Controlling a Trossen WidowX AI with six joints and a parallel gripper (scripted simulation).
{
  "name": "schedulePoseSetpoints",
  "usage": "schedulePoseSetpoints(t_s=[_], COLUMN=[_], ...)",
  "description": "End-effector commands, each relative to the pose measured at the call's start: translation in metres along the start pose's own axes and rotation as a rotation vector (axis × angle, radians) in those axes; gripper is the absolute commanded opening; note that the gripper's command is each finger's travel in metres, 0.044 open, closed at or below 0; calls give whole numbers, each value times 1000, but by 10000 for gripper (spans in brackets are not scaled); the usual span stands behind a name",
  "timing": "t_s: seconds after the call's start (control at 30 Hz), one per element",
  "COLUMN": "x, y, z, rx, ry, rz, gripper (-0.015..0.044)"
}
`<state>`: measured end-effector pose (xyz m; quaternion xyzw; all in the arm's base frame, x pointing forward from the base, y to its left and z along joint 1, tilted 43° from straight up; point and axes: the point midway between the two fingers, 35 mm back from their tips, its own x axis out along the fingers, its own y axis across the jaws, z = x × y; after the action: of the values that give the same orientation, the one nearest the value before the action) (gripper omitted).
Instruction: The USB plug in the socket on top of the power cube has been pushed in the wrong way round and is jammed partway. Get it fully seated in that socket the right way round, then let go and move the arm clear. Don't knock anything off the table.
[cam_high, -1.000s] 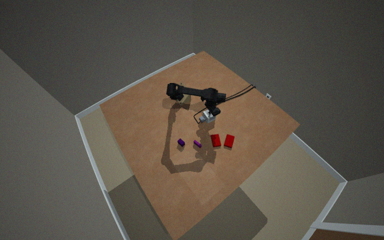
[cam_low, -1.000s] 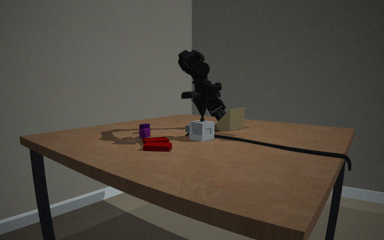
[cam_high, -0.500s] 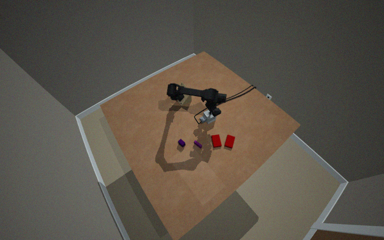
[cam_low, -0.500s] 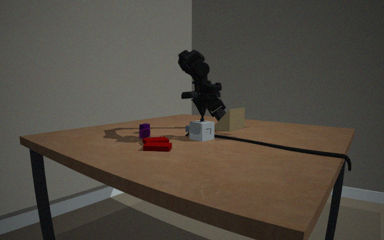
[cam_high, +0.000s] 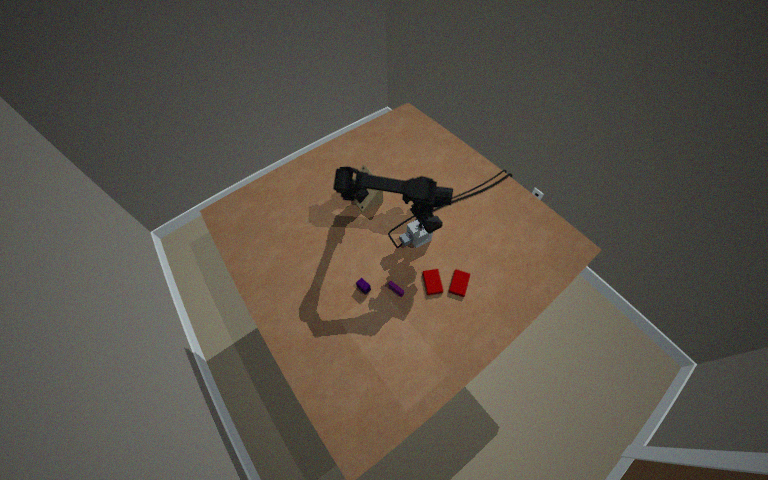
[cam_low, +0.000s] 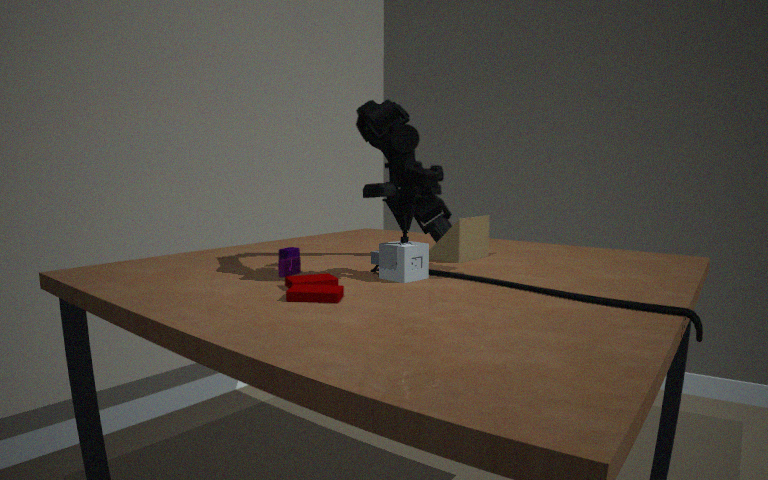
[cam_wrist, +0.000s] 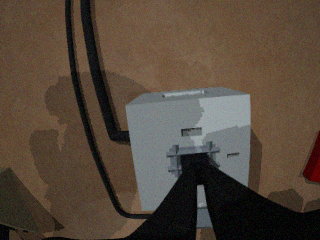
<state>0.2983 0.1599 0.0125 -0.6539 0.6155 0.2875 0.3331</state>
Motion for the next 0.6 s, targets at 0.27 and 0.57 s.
schedulePoseSetpoints(t_s=[0.27, 0.57], x=[2, 0], y=[0, 0], z=[-1, 0], rx=[-3, 0], ry=[6, 0], rz=[0, 0], gripper=[0, 95])
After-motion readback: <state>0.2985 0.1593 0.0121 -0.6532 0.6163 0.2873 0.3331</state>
